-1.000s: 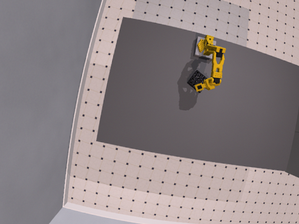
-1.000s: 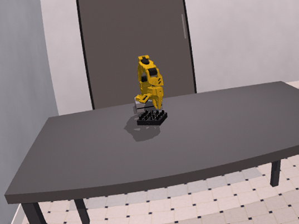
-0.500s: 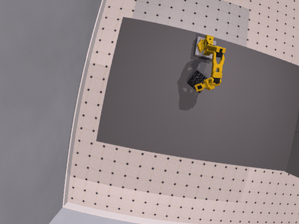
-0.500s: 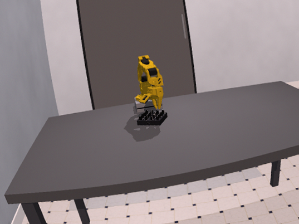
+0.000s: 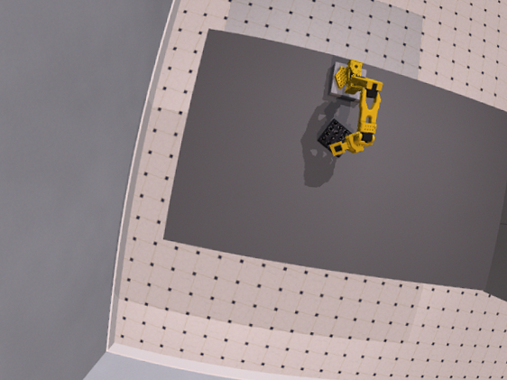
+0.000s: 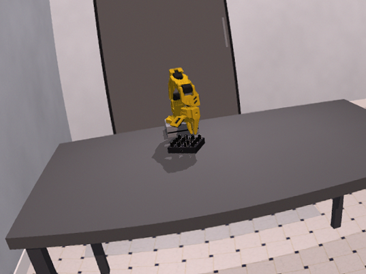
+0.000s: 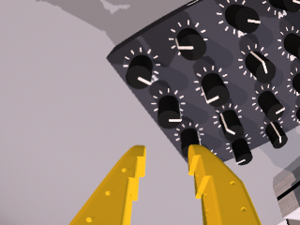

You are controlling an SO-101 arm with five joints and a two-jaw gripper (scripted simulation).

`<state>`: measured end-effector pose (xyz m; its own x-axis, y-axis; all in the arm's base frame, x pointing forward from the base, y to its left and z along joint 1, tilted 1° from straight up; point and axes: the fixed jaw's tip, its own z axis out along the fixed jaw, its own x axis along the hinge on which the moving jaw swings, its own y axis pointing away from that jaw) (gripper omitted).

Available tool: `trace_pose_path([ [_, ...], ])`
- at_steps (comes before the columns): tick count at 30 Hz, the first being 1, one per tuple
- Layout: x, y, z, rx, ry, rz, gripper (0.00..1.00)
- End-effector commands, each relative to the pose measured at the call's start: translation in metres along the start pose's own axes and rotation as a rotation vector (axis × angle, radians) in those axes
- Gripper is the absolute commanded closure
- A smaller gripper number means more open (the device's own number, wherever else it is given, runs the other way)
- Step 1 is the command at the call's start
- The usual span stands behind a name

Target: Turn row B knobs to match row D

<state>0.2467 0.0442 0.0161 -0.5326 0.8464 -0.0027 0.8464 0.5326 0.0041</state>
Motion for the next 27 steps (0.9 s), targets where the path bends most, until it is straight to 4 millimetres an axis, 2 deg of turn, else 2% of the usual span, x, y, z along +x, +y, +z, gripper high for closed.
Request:
trace_pose_path([
  [1,0.0032,-0.0015,0.0064,0.016,0.008,-0.004,0.90],
  [27,0.0032,-0.0018,0.0129,0.016,0.008,-0.004,0.90],
])
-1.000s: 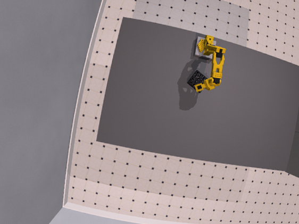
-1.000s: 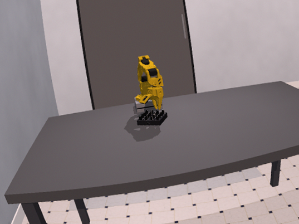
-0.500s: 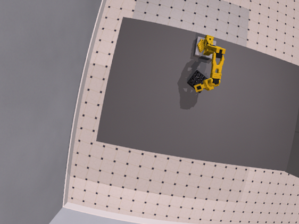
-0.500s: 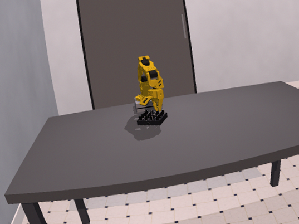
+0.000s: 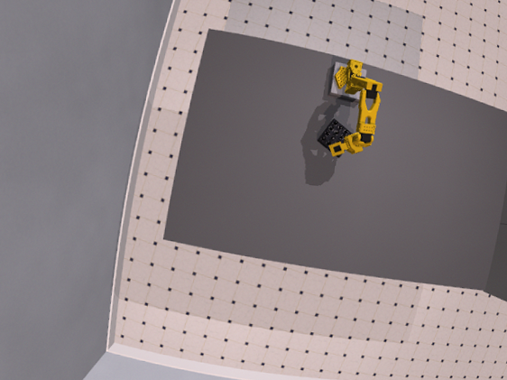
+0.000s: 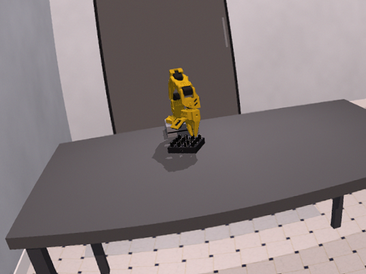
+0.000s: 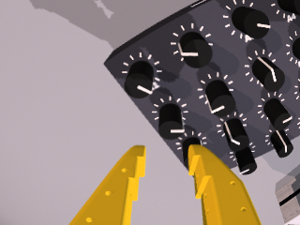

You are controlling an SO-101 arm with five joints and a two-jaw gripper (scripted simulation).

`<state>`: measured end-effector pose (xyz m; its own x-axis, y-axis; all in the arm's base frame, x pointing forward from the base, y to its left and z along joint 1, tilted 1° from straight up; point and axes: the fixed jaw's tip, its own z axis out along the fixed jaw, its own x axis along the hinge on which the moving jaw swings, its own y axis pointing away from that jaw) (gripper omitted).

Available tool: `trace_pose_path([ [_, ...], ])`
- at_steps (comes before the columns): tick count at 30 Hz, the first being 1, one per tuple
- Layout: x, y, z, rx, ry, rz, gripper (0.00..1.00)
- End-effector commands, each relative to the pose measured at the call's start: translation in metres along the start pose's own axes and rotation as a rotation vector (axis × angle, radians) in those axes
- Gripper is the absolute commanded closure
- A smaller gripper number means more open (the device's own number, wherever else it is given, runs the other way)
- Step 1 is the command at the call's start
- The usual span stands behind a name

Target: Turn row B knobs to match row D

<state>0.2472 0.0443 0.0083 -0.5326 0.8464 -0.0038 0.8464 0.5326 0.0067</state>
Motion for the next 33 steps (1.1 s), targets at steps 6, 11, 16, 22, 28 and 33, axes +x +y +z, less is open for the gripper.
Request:
trace_pose_path([
  [6,0.0034,-0.0022,0.0051,0.018,0.009,-0.004,0.90],
  [11,0.0039,-0.0025,0.0057,0.018,0.009,-0.004,0.90],
  [16,0.0058,-0.0037,0.0086,0.018,0.009,-0.004,0.90],
  [22,0.0069,-0.0045,0.0102,0.018,0.009,-0.004,0.90],
  [28,0.0068,-0.0043,0.0098,0.018,0.009,-0.004,0.90],
  [33,0.0066,-0.0033,0.0079,0.018,0.009,-0.004,0.90],
])
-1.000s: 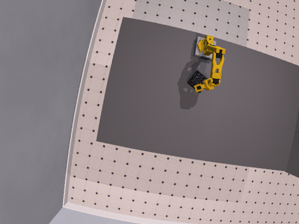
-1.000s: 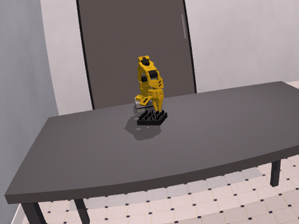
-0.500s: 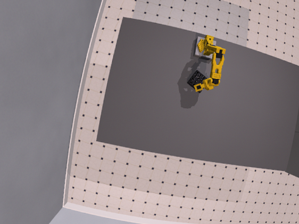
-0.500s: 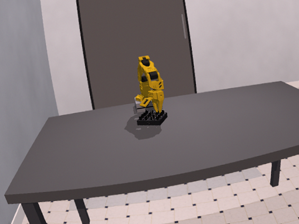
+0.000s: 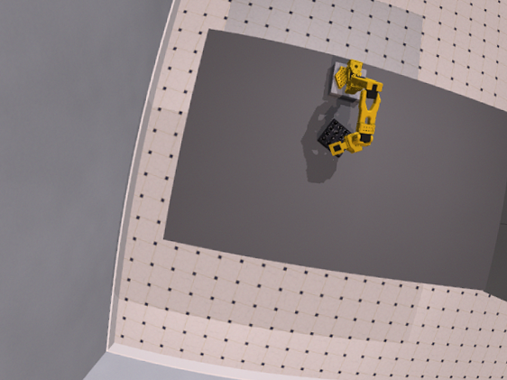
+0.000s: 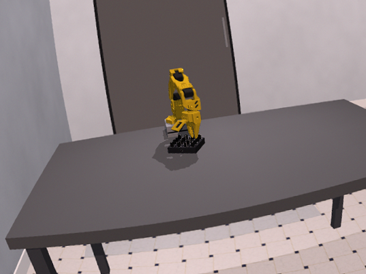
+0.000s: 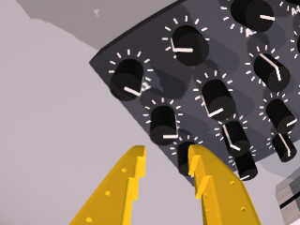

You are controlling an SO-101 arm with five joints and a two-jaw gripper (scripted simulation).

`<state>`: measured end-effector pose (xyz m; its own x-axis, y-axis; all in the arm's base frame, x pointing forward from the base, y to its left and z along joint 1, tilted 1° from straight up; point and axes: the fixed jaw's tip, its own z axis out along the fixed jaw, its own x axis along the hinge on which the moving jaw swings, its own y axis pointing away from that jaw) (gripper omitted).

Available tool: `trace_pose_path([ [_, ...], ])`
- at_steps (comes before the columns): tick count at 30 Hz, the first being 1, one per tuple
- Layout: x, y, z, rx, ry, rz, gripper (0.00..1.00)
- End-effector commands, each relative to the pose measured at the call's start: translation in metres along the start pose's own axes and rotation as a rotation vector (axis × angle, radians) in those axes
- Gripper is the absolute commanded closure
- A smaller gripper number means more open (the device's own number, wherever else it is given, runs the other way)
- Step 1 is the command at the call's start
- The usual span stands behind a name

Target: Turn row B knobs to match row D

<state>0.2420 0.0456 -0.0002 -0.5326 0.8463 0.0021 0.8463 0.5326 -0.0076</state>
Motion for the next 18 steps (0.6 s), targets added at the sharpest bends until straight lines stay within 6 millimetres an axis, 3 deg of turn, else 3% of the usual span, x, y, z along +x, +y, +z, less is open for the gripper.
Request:
trace_pose_path([
  [1,0.0027,0.0006,-0.0009,0.004,0.003,-0.004,0.90],
  [18,0.0021,0.0021,-0.0037,0.004,0.003,-0.004,0.90],
])
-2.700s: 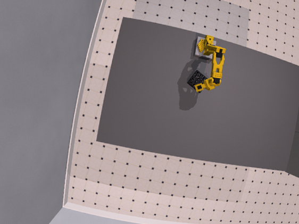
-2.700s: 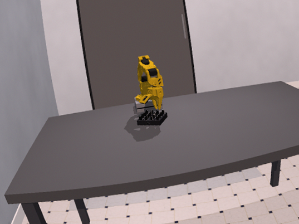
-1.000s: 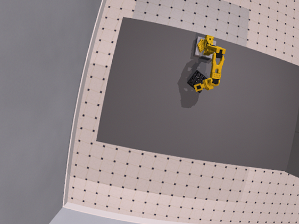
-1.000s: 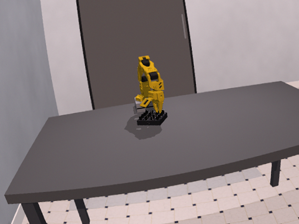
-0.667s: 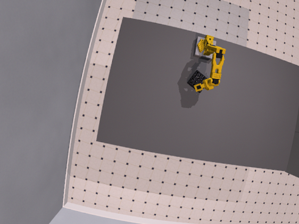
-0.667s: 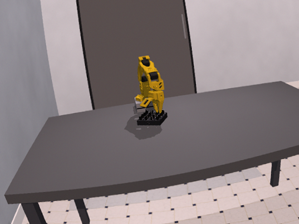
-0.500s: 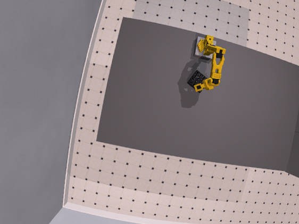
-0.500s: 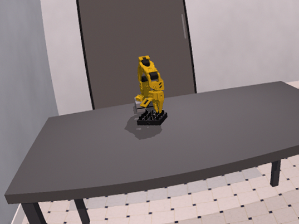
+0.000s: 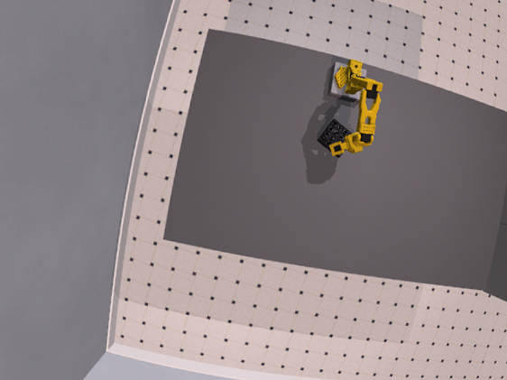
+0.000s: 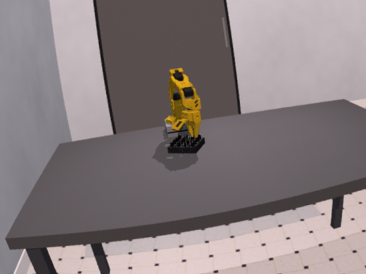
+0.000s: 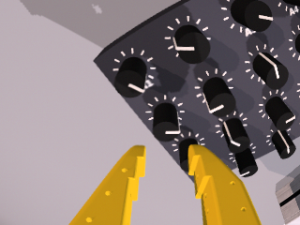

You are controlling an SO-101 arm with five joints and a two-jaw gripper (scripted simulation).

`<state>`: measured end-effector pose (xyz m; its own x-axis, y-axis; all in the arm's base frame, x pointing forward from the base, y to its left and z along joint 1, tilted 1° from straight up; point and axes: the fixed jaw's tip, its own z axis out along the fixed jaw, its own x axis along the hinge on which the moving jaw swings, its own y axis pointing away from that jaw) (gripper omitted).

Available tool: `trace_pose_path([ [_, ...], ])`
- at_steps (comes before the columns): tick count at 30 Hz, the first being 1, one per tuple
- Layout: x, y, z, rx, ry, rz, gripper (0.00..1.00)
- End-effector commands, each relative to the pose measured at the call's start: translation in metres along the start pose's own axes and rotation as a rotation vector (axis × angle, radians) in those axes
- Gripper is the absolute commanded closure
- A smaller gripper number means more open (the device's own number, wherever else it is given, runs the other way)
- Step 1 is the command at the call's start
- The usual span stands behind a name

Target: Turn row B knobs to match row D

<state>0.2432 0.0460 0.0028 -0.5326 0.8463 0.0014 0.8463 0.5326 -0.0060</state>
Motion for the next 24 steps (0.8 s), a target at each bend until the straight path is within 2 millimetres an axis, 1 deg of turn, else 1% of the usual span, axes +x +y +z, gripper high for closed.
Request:
trace_pose_path([
  [1,0.002,0.001,-0.001,0.006,0.003,-0.004,0.90],
  [12,0.002,0.001,0.000,0.006,0.003,-0.004,0.90],
  [24,0.002,0.001,0.010,0.006,0.003,-0.004,0.90],
])
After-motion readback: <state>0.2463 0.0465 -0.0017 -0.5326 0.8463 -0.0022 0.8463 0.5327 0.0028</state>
